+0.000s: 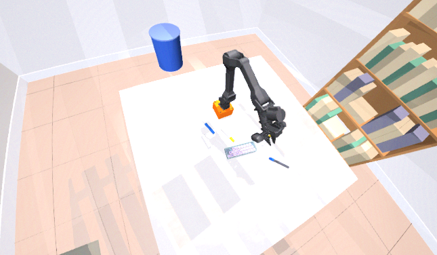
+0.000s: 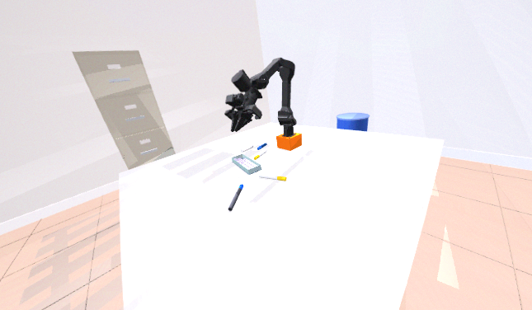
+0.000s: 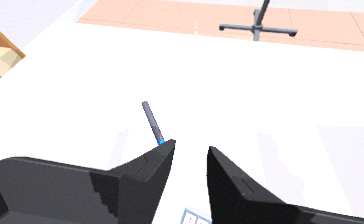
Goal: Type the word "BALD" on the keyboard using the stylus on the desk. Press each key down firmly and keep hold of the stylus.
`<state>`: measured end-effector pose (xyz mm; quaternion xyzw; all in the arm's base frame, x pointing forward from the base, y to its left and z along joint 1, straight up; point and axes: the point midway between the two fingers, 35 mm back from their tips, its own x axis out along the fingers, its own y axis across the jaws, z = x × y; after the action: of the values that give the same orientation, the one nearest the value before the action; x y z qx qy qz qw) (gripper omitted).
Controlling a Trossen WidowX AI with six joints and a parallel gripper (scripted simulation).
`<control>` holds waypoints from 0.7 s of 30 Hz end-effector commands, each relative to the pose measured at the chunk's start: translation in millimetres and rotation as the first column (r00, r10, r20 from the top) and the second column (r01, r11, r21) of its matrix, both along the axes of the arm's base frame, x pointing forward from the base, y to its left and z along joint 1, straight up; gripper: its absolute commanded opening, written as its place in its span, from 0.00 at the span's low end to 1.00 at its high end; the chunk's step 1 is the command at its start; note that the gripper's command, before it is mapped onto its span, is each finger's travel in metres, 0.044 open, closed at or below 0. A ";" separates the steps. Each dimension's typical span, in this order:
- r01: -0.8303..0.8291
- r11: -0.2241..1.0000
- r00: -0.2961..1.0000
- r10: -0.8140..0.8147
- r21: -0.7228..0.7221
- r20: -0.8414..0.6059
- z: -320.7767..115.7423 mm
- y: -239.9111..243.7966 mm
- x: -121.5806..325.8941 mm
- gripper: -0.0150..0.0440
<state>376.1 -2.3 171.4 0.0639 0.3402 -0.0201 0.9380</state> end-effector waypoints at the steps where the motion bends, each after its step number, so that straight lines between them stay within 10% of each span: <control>1: 0.052 0.998 0.969 -0.045 0.024 -0.244 -53.3 -5.3 -1.5 0.29; 10: 0.175 0.985 0.679 -0.118 0.003 -0.725 -156.2 -13.9 -38.8 0.25; 21: 0.187 0.982 0.650 -0.125 -0.001 -0.750 -161.3 -14.4 -42.3 0.25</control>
<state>334.6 -16.3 12.0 0.1135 0.6851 -0.1083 0.7114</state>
